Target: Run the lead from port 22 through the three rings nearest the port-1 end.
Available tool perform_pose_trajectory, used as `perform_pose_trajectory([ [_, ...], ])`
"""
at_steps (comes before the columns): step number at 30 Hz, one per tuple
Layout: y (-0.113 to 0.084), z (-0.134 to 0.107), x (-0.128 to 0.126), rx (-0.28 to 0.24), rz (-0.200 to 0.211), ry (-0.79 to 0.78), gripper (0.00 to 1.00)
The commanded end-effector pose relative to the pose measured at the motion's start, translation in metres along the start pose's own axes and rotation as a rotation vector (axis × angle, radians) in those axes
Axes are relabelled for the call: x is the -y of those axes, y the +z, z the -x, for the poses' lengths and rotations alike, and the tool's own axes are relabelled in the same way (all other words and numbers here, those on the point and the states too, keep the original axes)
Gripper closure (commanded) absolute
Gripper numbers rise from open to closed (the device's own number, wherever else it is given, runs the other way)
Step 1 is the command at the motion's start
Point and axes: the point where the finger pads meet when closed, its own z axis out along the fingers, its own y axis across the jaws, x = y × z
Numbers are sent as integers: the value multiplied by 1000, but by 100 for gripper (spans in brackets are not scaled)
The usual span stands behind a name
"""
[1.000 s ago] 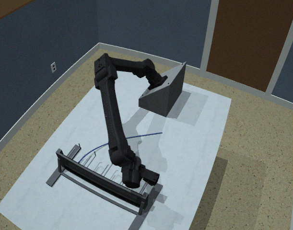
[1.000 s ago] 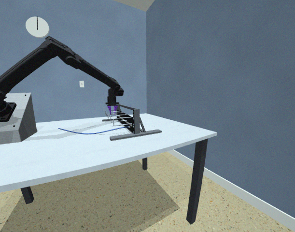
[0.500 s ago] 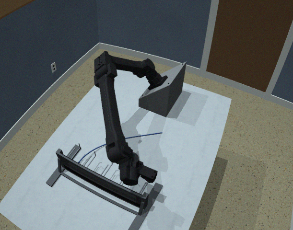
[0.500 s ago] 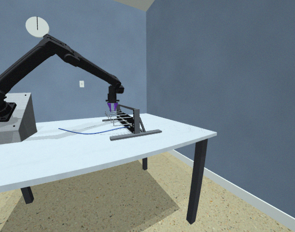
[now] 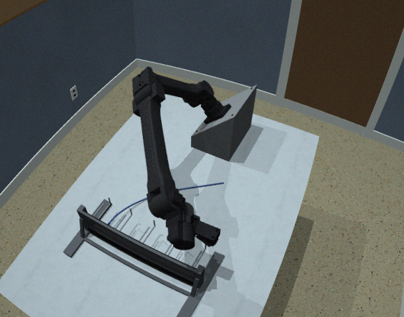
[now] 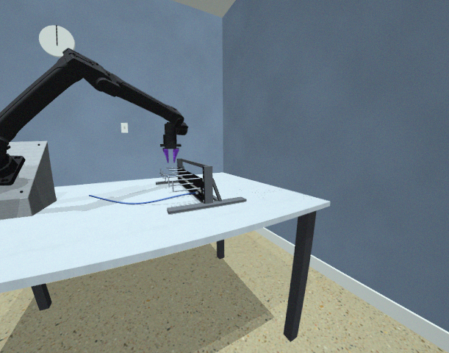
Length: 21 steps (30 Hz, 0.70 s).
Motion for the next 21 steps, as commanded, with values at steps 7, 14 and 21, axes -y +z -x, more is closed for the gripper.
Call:
perform_pose_trajectory([
  [7, -63, 3, 20, 29, -82, 34, 68],
  [14, -64, 3, 21, 29, -83, 33, 100],
  [21, -64, 3, 21, 29, -83, 33, 100],
])
